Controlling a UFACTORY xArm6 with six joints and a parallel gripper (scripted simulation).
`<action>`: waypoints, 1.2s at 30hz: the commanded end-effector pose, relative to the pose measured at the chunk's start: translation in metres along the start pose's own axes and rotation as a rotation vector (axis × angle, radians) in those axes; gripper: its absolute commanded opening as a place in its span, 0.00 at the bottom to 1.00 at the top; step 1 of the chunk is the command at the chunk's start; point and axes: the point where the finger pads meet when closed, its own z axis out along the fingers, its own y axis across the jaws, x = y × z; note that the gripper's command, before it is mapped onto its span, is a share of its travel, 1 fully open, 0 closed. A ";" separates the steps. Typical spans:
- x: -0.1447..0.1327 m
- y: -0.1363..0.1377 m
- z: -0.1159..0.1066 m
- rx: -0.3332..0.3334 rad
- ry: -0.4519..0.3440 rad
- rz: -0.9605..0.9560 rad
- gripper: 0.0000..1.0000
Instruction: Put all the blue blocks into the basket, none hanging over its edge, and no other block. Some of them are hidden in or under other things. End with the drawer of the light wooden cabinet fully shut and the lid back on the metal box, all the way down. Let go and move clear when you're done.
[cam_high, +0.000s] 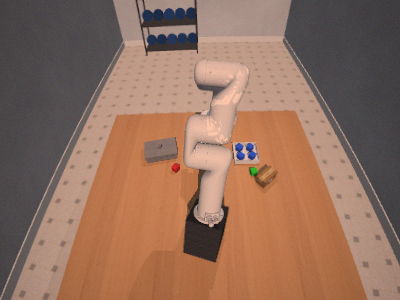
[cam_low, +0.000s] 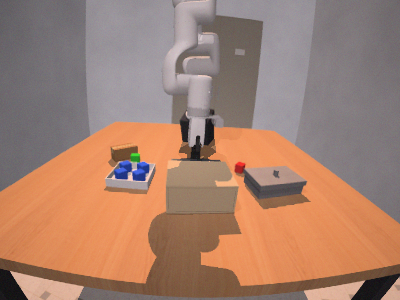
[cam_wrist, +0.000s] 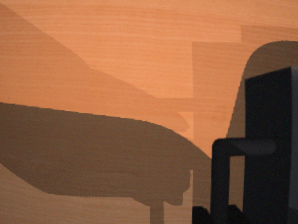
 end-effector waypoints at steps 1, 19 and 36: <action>0.000 0.013 0.000 0.003 0.004 -0.001 0.00; 0.000 0.037 0.000 0.003 0.004 -0.001 0.00; 0.000 0.037 0.000 0.003 0.004 -0.001 0.00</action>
